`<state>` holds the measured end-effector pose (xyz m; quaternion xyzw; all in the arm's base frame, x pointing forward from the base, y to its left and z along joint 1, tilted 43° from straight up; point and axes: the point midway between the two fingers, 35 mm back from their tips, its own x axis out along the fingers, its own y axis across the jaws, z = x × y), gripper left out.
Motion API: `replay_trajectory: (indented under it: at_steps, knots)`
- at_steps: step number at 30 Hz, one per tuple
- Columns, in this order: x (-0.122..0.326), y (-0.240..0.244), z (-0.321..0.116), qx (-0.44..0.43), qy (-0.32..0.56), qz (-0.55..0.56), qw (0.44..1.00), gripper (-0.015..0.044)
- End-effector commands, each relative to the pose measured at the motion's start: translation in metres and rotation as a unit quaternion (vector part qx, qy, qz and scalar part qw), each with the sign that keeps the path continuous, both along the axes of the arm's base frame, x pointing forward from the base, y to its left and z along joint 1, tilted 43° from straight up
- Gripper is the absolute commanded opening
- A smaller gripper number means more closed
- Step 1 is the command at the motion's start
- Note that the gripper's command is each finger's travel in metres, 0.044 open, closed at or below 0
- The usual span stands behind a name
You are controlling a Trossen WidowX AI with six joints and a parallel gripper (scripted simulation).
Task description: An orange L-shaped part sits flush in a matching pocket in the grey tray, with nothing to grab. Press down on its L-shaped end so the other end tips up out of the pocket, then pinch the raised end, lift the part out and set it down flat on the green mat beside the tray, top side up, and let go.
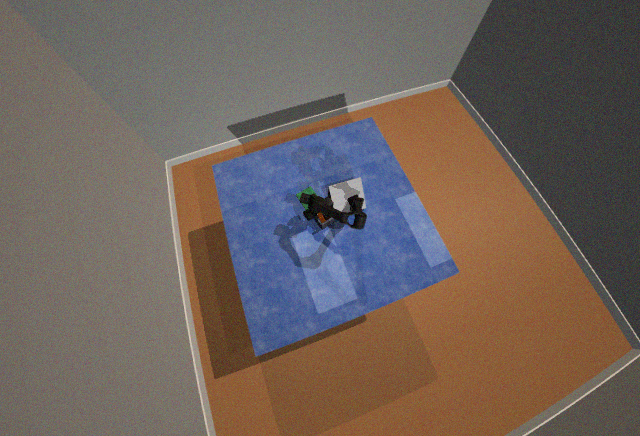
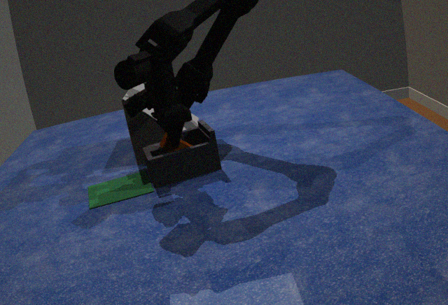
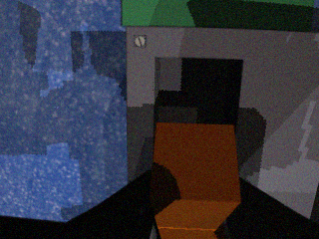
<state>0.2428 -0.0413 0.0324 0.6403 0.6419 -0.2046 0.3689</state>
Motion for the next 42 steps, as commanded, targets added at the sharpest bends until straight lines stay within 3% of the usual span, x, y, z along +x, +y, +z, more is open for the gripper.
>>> replay_trajectory:
  at_steps: [1, 4, 42]
  knots:
    - [0.0, 0.0, 0.0, 0.0, 0.0, 0.001, 1.0, 0.0056]
    - [0.0, 0.0, 0.0, 0.0, 0.0, 0.001, 1.0, 0.0]
    - [-0.005, -0.033, 0.037, 0.002, 0.003, -0.001, 1.0, 0.0]
